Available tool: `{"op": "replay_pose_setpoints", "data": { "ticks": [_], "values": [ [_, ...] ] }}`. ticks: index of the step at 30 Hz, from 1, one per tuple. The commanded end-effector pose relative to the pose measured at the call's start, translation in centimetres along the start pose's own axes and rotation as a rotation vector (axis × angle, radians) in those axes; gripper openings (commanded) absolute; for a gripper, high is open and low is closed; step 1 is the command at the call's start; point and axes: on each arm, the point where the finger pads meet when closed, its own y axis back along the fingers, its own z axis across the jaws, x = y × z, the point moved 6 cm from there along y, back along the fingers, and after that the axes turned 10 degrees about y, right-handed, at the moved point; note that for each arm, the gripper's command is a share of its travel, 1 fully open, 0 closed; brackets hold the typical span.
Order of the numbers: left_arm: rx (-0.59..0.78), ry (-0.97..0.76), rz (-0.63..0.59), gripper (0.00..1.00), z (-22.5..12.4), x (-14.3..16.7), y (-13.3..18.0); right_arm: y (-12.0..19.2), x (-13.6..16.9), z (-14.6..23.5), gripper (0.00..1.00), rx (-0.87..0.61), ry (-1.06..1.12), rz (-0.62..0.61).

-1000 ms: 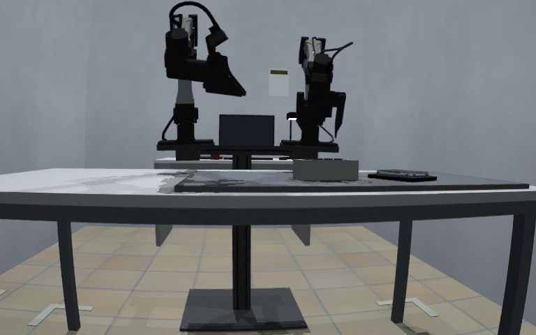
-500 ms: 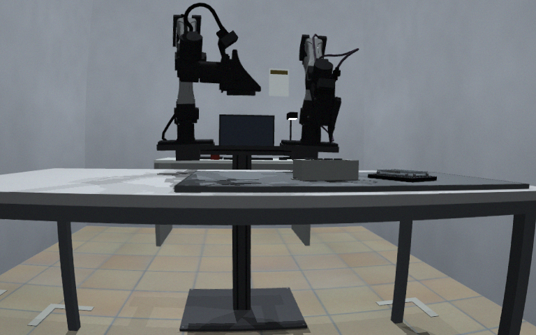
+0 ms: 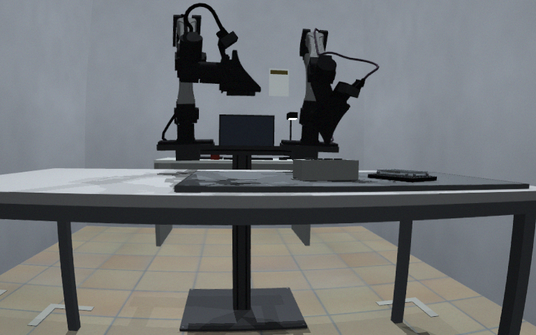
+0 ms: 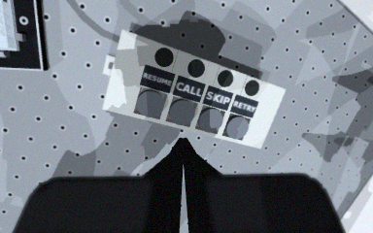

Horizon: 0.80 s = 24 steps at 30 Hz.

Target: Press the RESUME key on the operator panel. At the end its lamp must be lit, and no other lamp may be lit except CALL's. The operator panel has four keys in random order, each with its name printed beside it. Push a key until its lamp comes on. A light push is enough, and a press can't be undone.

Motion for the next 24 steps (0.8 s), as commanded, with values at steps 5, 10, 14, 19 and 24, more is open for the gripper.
{"op": "replay_pose_setpoints", "data": {
  "ticks": [5,10,14,19,24],
  "values": [
    [-0.227,0.436,0.112,0.0,-1.0,-1.7,0.1,-0.2,-0.2,-0.2,1.0,-0.01,0.013,-0.007],
    [-0.292,0.571,0.153,0.0,-1.2,-2.2,0.0,-0.2,-0.2,-0.2,1.0,-0.01,0.013,-0.007],
    [-0.404,0.788,0.215,0.0,-1.2,-3.0,-0.3,-0.2,-0.2,-0.2,1.0,-0.01,0.011,-0.007],
    [-0.523,1.029,0.277,0.0,-1.1,-4.4,-1.0,-0.2,-0.2,-0.2,1.0,-0.01,0.011,-0.007],
    [-0.577,1.142,0.298,0.0,-0.7,-5.4,-1.6,-0.2,-0.2,-0.2,1.0,-0.01,0.011,-0.007]
  ]
}}
